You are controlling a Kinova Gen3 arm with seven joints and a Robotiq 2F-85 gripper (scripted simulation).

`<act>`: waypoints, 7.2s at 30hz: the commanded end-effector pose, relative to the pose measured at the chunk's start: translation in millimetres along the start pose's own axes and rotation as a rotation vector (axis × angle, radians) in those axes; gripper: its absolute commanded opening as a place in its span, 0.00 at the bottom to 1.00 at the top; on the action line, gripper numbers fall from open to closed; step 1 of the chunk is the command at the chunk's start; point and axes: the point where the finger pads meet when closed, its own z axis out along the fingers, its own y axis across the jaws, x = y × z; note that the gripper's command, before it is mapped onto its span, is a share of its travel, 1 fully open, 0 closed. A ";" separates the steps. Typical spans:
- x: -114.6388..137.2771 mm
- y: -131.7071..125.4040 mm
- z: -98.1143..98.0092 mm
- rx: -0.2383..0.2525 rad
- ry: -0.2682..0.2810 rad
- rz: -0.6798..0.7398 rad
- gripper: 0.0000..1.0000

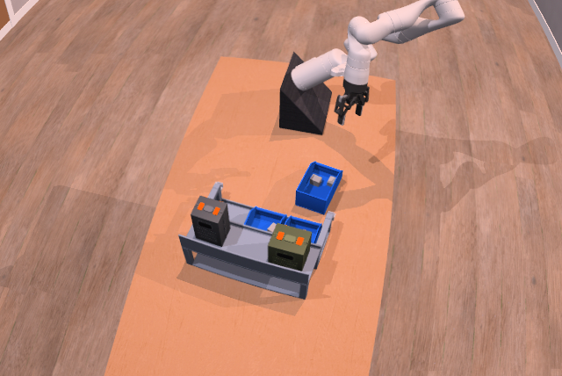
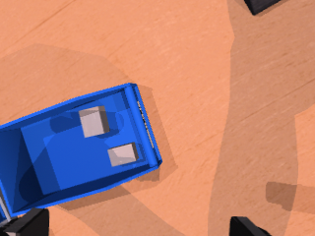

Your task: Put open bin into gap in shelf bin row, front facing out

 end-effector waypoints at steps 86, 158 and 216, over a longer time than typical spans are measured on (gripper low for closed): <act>21.6 -249.4 -51.3 0.288 -0.417 0.950 1.00; 24.5 -281.7 -57.8 0.288 -0.417 0.950 1.00; 24.5 -281.2 -57.8 0.288 -0.417 0.950 1.00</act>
